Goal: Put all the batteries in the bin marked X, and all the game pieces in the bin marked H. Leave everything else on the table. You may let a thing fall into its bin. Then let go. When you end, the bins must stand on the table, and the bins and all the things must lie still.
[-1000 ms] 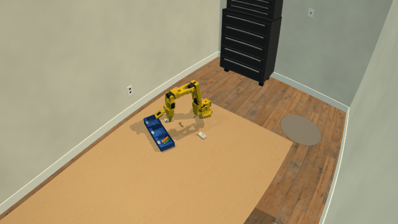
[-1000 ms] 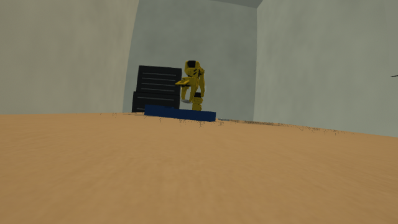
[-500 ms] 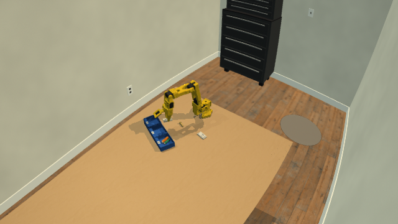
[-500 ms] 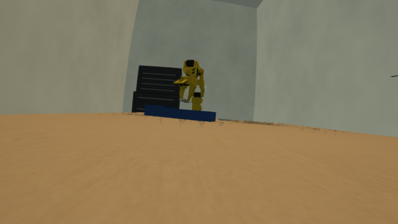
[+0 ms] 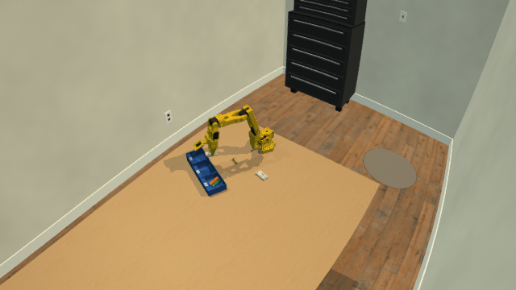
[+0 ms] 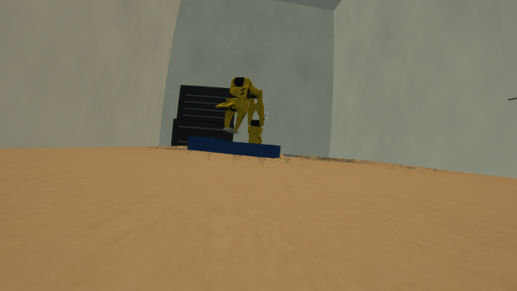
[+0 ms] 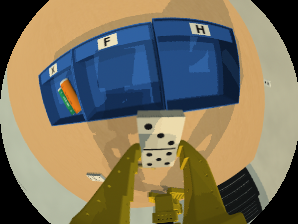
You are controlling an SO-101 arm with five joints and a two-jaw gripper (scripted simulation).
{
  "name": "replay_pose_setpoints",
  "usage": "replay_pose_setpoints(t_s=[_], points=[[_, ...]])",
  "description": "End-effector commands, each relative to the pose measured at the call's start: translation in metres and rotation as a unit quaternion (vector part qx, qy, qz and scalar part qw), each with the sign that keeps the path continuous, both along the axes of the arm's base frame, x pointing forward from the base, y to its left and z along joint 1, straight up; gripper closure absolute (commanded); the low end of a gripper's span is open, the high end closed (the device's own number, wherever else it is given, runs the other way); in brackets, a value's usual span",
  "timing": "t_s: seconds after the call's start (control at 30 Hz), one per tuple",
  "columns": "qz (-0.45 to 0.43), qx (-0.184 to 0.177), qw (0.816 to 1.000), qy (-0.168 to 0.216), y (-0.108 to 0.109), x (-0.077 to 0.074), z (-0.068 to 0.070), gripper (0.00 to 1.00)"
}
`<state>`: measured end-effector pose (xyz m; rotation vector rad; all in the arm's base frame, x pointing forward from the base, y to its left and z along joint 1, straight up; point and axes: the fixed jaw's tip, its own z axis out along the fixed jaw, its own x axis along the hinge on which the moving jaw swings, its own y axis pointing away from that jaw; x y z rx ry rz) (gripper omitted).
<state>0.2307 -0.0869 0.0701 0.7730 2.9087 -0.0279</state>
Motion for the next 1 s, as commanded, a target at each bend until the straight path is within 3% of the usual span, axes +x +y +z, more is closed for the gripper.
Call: replay_pose_setpoints(t_s=[0.0, 0.53, 0.97], points=[[-0.005, -0.015, 0.999, -0.030, -0.012, 0.008, 0.011, 1.00], [-0.009, -0.019, 0.999, -0.035, -0.021, 0.011, 0.011, 1.00], [-0.021, -0.034, 0.998, -0.053, -0.046, 0.022, 0.012, 1.00]])
